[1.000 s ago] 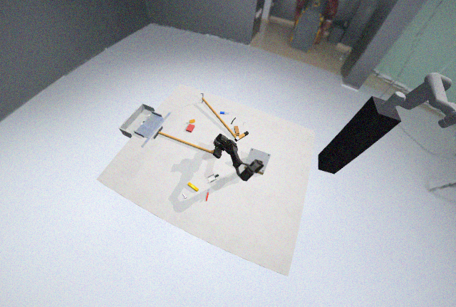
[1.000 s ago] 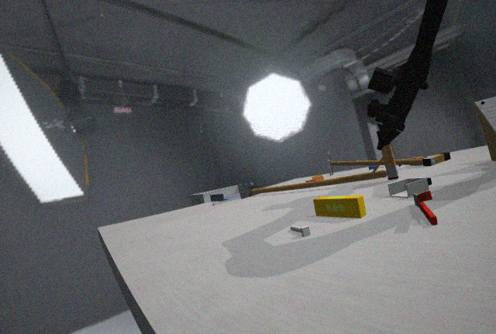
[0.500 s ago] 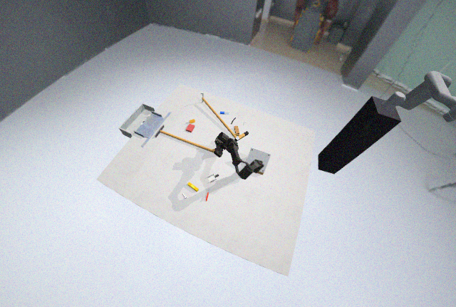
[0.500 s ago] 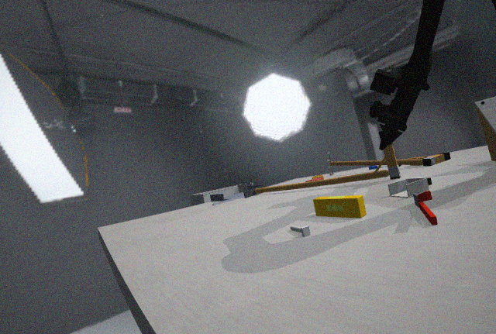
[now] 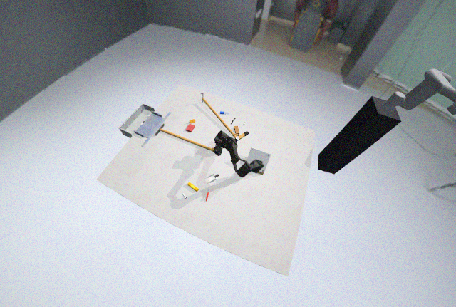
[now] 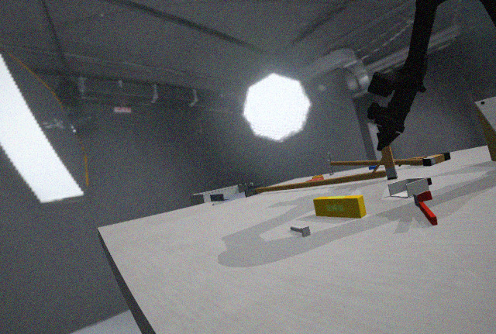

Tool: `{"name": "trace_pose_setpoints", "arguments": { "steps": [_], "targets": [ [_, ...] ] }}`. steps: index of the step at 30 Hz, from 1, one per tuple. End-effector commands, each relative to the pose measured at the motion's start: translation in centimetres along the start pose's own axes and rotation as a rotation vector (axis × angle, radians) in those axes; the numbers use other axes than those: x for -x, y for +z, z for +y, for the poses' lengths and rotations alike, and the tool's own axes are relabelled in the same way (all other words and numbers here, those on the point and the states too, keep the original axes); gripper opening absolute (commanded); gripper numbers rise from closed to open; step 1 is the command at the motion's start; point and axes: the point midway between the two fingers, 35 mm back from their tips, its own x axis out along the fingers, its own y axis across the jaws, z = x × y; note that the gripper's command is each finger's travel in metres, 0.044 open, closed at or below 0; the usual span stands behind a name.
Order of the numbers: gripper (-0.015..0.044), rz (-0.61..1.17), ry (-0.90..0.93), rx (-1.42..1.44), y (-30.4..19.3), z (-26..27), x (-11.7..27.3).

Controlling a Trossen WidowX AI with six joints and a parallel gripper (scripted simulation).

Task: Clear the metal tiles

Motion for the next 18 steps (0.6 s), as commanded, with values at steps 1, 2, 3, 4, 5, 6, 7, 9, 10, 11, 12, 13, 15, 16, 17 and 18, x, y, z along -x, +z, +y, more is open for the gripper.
{"name": "trace_pose_setpoints", "arguments": {
  "steps": [1, 2, 3, 4, 5, 6, 7, 9, 10, 11, 12, 13, 15, 16, 17, 18],
  "targets": [
    [0.0, -0.013, -0.008, -0.003, 1.1, -0.2, -0.3],
    [0.0, -0.014, -0.008, -0.003, 1.2, -0.3, -0.4],
    [0.0, -0.014, -0.009, -0.003, 1.3, -0.3, -0.5],
    [0.0, -0.014, -0.009, -0.003, 1.5, -0.3, -0.6],
    [0.0, -0.014, -0.009, -0.003, 1.6, -0.3, -0.7],
    [0.0, -0.015, -0.009, -0.004, 1.7, -0.3, -0.8],
    [0.0, -0.015, -0.009, -0.004, 1.8, -0.3, -0.9],
    [0.0, -0.015, -0.009, -0.004, 2.1, -0.3, -1.1],
    [0.0, -0.016, -0.01, -0.004, 2.2, -0.3, -1.2],
    [0.0, -0.016, -0.01, -0.004, 2.3, -0.3, -1.3],
    [0.0, -0.016, -0.01, -0.005, 2.5, -0.3, -1.4],
    [0.0, -0.017, -0.01, -0.005, 2.6, -0.3, -1.5],
    [0.0, -0.017, -0.01, -0.005, 2.8, -0.3, -1.7],
    [0.0, -0.017, -0.01, -0.005, 3.0, -0.3, -1.8],
    [0.0, -0.018, -0.01, -0.006, 3.1, -0.2, -1.9],
    [0.0, -0.018, -0.01, -0.006, 3.2, -0.2, -2.0]
  ]
}}
